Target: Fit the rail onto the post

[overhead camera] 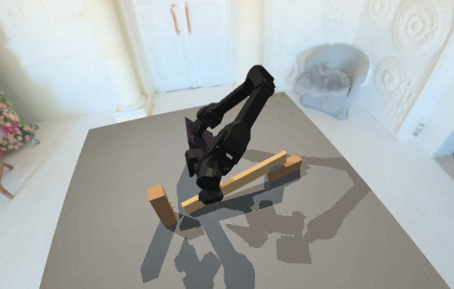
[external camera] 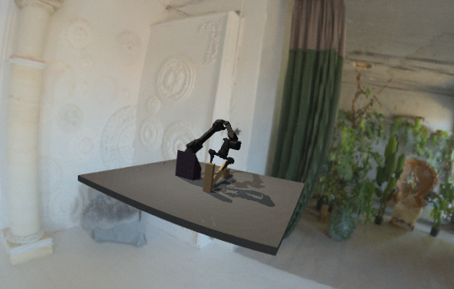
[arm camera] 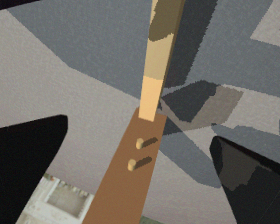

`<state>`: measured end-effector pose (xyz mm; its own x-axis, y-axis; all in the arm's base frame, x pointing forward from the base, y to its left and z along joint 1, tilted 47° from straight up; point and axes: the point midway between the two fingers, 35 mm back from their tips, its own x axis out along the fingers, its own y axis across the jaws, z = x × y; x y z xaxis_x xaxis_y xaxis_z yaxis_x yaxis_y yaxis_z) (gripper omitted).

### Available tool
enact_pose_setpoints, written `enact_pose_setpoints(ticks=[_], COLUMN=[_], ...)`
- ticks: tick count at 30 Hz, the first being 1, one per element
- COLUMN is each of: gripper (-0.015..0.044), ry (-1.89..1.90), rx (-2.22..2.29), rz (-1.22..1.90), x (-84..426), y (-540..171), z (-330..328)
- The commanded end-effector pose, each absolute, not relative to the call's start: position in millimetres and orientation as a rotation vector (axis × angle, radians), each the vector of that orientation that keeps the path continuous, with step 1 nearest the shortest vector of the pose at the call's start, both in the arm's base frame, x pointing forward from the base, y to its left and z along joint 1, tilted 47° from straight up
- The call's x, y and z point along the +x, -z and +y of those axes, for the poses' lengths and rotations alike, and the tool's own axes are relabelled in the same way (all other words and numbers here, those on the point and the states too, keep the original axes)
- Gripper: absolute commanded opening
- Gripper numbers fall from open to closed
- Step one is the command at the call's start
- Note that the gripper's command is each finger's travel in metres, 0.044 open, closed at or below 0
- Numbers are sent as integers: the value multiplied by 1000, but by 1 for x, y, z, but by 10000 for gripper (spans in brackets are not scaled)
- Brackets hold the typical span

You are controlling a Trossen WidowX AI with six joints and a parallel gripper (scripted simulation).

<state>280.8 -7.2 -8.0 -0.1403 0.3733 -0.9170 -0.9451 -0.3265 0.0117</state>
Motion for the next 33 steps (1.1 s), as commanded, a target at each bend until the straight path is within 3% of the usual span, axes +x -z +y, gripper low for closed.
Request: enact_pose_setpoints(ticks=[1, 33], gripper=[440, 440], ry=[-1590, -1589], rx=[-774, -777], rz=[405, 408], x=[254, 256], y=[4, 25], z=[43, 64])
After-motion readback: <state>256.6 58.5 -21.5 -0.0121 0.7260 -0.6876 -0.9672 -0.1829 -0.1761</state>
